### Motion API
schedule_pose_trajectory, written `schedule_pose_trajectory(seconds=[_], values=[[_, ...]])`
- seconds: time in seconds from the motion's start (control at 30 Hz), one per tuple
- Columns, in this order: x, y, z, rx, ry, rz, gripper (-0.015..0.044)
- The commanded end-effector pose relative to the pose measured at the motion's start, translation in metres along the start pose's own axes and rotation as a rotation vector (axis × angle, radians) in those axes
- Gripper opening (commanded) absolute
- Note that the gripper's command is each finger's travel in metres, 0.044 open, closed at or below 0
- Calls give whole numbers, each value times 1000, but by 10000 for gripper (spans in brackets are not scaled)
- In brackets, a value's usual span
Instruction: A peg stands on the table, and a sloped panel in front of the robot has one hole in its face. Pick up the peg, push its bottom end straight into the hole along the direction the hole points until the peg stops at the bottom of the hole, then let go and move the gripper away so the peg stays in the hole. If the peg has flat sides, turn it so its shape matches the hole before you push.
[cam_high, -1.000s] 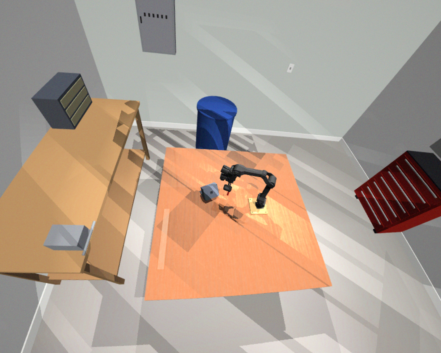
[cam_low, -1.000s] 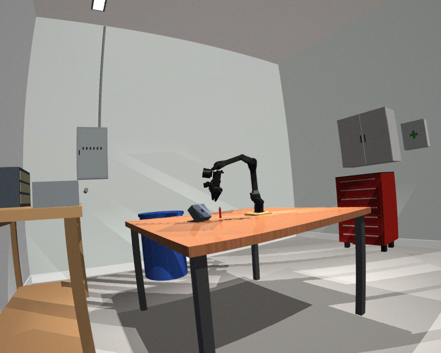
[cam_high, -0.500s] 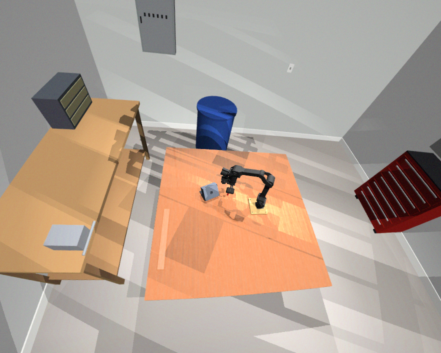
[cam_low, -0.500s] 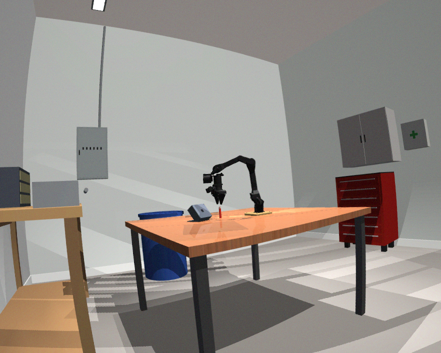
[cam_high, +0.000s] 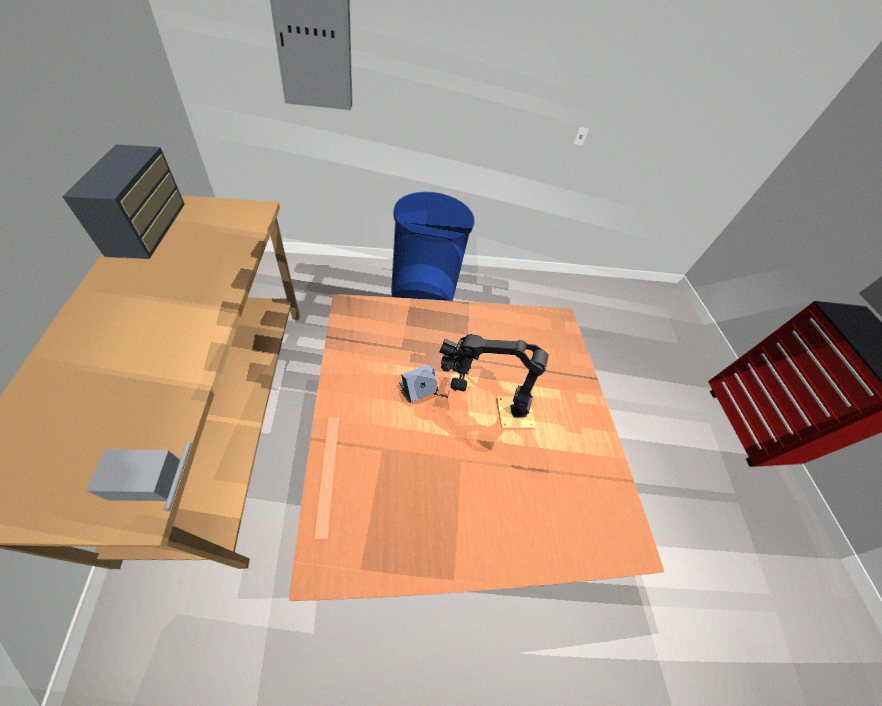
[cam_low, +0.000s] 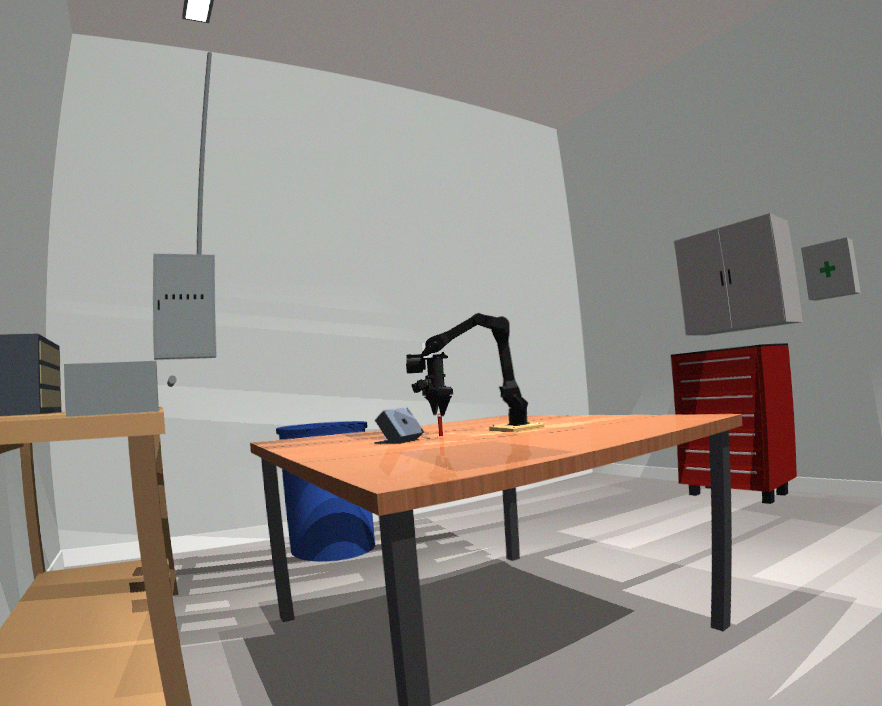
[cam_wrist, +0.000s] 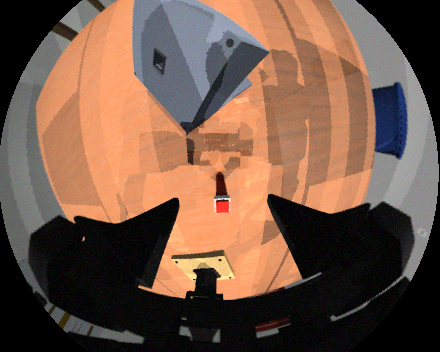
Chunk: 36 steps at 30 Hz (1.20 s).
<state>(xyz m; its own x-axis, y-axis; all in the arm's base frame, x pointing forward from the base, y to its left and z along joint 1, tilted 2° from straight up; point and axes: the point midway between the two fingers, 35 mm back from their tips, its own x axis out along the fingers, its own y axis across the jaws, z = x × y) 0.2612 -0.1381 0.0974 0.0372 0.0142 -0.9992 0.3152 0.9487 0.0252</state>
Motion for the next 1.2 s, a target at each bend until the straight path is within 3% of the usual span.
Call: schedule_pose_trajectory(seconds=[0.0,0.67,1.17], values=[[7,1,-1,0,3,5,440],[36,2,-3,0,4,6,440],[33,1,-2,-4,2,1,46]])
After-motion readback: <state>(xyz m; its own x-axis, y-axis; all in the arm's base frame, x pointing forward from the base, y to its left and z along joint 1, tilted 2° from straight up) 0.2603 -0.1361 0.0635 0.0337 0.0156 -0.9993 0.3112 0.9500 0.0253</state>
